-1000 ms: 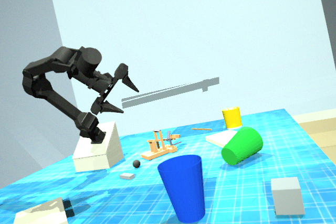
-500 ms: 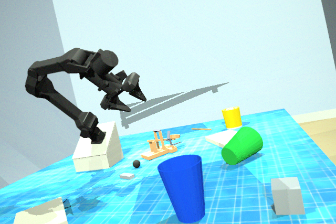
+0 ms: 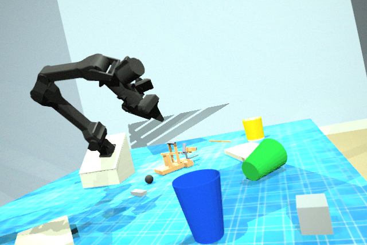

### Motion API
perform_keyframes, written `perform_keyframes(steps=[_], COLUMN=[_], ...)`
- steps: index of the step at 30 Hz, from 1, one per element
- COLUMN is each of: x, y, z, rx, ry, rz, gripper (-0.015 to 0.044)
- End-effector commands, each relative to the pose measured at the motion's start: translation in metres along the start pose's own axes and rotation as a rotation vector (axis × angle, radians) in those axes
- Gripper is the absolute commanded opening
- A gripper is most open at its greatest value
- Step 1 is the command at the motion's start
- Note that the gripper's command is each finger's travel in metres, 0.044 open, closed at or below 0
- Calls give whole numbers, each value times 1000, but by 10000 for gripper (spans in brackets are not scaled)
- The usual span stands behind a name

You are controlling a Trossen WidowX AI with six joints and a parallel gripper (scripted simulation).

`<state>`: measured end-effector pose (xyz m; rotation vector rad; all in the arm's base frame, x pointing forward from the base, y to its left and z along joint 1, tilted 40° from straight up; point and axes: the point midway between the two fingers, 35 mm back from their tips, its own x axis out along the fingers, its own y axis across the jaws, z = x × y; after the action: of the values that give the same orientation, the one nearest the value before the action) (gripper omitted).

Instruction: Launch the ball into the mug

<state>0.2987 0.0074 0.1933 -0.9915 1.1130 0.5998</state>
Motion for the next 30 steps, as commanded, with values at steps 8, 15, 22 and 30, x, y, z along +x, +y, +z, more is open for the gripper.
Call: perform_keyframes(steps=[8,15,22,30], x=[23,36,49,62], y=[15,25,36,49], z=[5,9,11,14], rx=[373,609,843,1108], ry=[83,140,197,259], rz=[30,26,3,-46], gripper=[440,440,440,440])
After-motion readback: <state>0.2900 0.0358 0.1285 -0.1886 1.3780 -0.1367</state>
